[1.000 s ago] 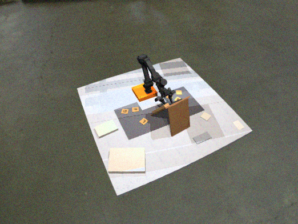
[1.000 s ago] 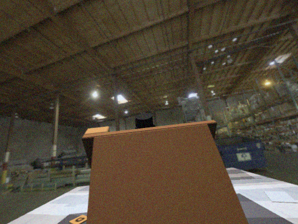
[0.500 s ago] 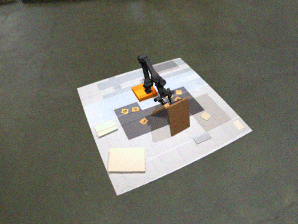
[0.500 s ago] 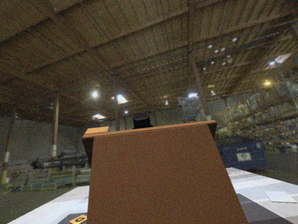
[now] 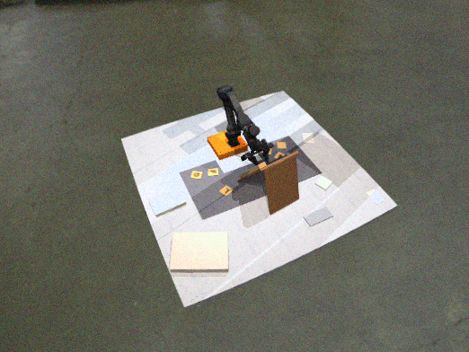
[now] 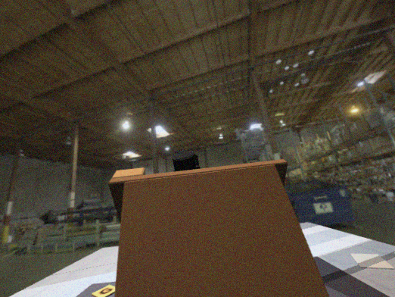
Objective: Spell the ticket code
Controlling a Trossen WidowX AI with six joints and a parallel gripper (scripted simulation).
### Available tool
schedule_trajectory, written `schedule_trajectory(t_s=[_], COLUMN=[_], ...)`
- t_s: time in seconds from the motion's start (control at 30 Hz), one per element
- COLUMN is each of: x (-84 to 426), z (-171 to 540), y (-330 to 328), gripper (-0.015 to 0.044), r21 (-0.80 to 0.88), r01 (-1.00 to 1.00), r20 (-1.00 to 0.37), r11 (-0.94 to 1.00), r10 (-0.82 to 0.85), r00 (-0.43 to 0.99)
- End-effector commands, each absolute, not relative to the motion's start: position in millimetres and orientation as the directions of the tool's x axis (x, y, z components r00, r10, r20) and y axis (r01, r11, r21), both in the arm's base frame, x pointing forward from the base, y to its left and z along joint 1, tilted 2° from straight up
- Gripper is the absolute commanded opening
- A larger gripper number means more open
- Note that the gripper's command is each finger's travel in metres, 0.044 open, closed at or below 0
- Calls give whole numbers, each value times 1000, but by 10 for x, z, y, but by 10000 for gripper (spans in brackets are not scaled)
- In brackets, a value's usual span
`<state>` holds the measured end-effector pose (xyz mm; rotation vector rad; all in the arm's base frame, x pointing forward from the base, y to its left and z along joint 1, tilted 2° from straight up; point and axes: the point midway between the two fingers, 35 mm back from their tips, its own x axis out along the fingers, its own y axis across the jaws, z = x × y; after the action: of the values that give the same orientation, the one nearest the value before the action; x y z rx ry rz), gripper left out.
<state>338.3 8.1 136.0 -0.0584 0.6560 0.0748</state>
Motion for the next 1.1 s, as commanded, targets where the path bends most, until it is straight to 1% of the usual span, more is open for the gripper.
schedule_trajectory(t_s=[0.0,0.8,1.07], x=[3396,3415,3401], z=[1382,1404,1376], y=[63,-66,-56], gripper=[0,0,210], r21=[-33,-34,-32], r01=[-93,-93,-88], r20=[-608,-608,-612], r11=[995,995,996], r10=[54,53,50], r00=[792,792,789])
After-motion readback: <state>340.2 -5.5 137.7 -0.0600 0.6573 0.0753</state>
